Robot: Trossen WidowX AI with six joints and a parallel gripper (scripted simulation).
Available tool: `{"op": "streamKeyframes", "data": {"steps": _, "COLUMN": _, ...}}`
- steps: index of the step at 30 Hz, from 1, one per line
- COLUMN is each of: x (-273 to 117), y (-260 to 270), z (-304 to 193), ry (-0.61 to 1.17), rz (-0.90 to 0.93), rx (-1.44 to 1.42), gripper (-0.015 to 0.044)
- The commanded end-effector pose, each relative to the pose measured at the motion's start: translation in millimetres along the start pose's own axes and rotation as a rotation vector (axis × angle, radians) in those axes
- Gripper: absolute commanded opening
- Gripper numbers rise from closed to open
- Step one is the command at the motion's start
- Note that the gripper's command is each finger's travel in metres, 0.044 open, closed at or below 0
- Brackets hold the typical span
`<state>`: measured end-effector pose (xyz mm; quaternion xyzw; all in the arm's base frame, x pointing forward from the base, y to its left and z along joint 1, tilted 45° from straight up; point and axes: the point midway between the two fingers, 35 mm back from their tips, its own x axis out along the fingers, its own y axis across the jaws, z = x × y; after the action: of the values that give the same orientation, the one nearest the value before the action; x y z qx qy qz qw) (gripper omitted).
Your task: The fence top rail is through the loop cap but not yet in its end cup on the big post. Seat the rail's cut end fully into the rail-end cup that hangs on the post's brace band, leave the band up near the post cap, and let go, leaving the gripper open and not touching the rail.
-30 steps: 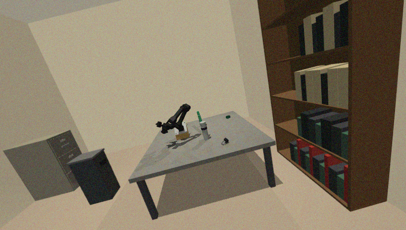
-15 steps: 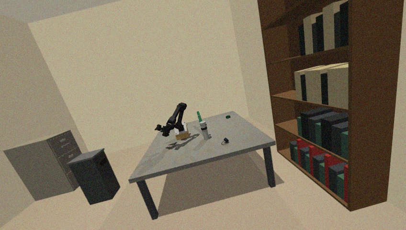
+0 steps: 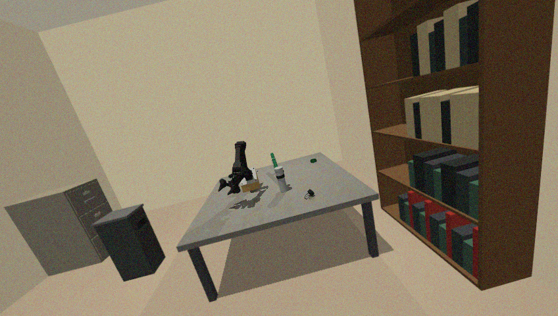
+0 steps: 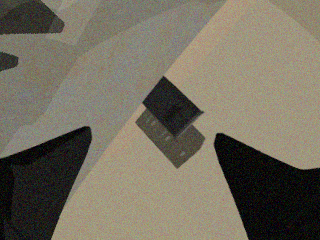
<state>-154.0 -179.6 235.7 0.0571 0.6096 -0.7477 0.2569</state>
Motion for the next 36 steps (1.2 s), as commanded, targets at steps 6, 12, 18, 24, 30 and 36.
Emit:
{"op": "streamKeyframes", "data": {"steps": 6, "x": -34, "y": 21, "z": 68, "ry": -0.247, "rz": 0.132, "rx": 0.098, "gripper": 0.0440}}
{"op": "streamKeyframes", "data": {"steps": 12, "x": -71, "y": 41, "z": 110, "ry": -0.403, "rz": 0.255, "rx": 0.156, "gripper": 0.0440}}
{"op": "streamKeyframes", "data": {"steps": 18, "x": -117, "y": 64, "z": 143, "ry": -0.540, "rz": 0.401, "rx": 0.204, "gripper": 0.0440}}
{"op": "streamKeyframes", "data": {"steps": 24, "x": -155, "y": 84, "z": 165, "ry": -0.636, "rz": 0.520, "rx": 0.217, "gripper": 0.0440}}
{"op": "streamKeyframes", "data": {"steps": 30, "x": -208, "y": 112, "z": 183, "ry": -0.746, "rz": 0.683, "rx": 0.218, "gripper": 0.0440}}
{"op": "streamKeyframes", "data": {"steps": 36, "x": -287, "y": 148, "z": 191, "ry": -0.864, "rz": 0.910, "rx": 0.197, "gripper": 0.0440}}
